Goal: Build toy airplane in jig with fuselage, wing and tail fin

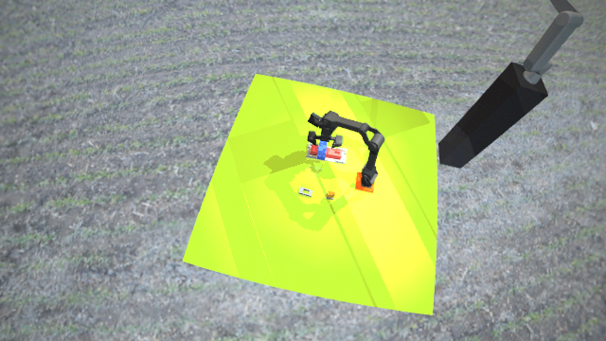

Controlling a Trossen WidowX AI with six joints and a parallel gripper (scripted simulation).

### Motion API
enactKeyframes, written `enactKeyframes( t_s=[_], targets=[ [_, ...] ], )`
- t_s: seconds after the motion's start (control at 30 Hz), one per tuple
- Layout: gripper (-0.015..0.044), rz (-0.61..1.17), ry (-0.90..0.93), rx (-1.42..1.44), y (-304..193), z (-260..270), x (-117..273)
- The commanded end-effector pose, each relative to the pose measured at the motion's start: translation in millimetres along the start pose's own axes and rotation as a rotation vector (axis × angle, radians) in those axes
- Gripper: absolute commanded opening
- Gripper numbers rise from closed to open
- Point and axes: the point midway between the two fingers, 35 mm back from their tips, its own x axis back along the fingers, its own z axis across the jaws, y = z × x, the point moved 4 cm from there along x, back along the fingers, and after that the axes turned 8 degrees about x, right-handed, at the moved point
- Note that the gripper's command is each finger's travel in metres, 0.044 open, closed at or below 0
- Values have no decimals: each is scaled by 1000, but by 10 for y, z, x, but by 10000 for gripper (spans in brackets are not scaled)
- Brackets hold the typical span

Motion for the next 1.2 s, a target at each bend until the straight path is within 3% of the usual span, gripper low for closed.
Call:
enactKeyframes(
  t_s=[0.0,0.3,0.87,1.17],
  targets=[
    [440,-12,24,-4,16,18,475],
    [440,-11,24,10,16,8,649],
    [440,-27,10,1559,22,9,590],
    [440,-28,9,1627,22,9,588]
  ],
)
